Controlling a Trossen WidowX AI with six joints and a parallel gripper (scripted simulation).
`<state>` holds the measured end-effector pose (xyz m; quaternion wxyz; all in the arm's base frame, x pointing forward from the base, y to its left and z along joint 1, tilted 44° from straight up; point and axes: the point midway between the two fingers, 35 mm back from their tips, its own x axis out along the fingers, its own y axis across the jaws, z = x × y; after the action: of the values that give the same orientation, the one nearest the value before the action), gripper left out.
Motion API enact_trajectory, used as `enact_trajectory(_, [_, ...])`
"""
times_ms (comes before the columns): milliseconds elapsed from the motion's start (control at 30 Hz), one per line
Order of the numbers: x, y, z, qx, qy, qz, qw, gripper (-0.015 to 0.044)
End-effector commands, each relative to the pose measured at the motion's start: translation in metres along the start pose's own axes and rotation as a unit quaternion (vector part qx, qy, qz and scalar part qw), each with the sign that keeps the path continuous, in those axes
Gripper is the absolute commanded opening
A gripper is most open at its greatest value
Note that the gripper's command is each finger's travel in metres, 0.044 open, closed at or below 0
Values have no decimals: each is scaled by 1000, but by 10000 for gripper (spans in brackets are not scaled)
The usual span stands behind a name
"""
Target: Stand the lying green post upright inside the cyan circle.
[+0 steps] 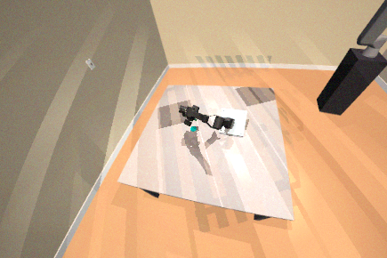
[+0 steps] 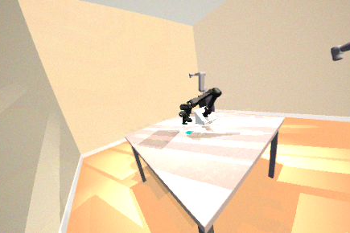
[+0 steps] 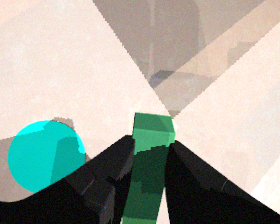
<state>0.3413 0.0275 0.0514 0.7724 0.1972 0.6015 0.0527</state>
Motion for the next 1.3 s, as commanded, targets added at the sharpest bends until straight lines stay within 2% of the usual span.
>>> enact_trajectory(0, [3,0,-3,1,-9,-7,1000,23])
enact_trajectory(1267, [8,2,-1,6,-118,-37,992,23])
